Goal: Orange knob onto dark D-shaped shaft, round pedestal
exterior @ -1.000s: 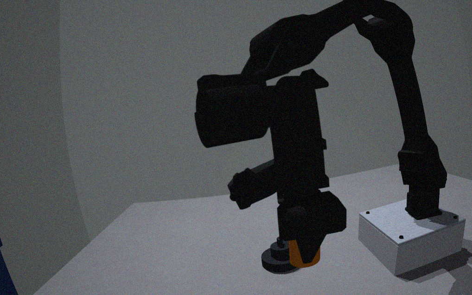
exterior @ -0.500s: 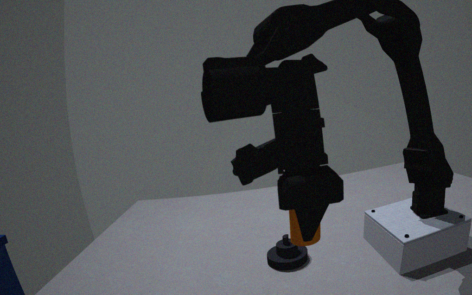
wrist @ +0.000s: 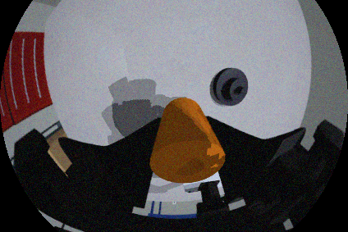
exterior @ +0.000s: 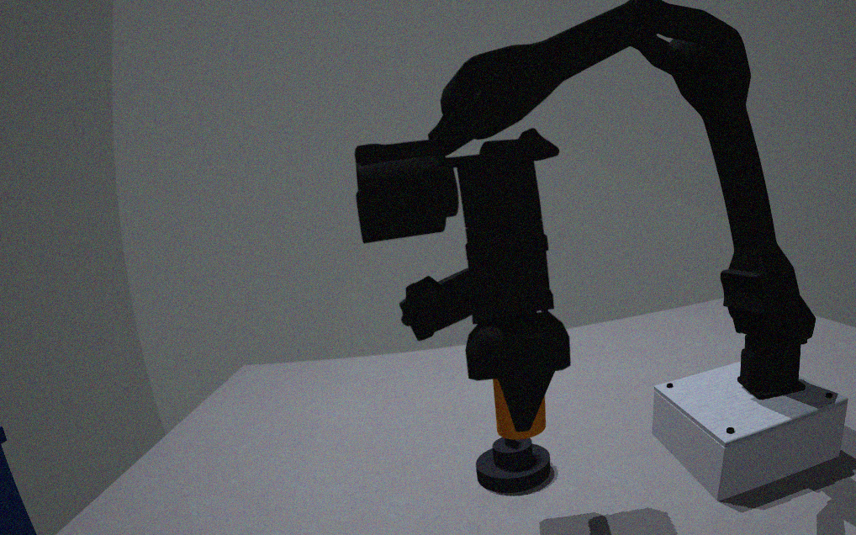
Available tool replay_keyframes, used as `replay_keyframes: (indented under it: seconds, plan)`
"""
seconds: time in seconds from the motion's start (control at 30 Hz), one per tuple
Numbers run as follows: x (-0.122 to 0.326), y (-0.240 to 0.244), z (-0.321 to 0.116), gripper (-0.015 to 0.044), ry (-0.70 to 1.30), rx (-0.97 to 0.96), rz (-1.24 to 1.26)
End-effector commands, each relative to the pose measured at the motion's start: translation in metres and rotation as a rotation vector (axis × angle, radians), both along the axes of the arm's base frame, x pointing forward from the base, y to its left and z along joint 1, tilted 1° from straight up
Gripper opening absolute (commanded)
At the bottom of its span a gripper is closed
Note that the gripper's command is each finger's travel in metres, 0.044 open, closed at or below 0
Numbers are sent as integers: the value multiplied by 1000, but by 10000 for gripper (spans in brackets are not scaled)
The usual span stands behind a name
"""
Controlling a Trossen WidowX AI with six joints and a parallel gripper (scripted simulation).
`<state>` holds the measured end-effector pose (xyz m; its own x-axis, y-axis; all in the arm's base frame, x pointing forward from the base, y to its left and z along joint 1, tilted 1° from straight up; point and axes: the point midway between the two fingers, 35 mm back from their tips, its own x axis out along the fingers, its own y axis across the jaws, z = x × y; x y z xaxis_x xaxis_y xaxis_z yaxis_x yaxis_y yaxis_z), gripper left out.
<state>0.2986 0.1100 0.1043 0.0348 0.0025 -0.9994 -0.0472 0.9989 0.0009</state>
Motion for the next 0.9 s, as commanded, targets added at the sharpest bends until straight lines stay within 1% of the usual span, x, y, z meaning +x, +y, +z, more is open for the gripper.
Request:
replay_keyframes:
  seconds: [0.0,0.87]
  plan:
    - [5,-12,-3,0,-5,-1,-5]
    - [17,-93,-26,0,-6,-8,9]
